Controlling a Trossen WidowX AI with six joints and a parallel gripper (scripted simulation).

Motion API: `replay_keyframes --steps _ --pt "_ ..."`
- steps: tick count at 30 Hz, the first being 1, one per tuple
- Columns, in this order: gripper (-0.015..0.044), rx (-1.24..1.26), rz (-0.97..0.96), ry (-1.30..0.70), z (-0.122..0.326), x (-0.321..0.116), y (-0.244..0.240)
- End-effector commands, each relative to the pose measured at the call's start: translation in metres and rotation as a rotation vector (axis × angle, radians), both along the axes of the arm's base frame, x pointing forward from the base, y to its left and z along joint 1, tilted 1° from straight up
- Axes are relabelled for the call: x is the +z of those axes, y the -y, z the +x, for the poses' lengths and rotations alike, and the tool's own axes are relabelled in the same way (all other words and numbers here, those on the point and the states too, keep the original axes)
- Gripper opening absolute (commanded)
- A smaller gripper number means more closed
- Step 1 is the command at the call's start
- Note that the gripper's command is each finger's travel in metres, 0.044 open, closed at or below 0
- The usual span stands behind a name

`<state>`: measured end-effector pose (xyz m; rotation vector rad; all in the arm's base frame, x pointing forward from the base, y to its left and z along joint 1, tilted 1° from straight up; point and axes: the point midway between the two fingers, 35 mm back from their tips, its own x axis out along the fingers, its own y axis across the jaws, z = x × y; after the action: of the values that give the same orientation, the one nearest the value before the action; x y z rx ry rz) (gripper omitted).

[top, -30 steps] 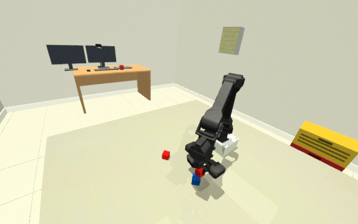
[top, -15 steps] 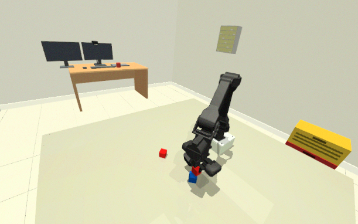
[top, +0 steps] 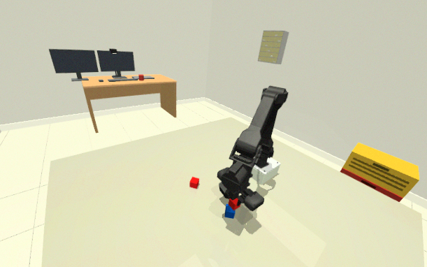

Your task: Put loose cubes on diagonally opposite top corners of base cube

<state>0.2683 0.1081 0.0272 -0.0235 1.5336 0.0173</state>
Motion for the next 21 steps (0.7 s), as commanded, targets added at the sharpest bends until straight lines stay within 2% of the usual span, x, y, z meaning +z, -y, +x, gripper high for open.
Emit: replay_keyframes --steps 1,4,8,21 --pt "0.0105 0.003 0.002 -0.003 0.0 -0.001 0.0" --pt "0.0105 0.003 0.002 -0.003 0.0 -0.001 0.0" --pt "0.0205 0.003 0.002 -0.003 0.0 -0.001 0.0" --pt "0.0205 0.0 0.0 0.0 0.0 0.012 0.0"
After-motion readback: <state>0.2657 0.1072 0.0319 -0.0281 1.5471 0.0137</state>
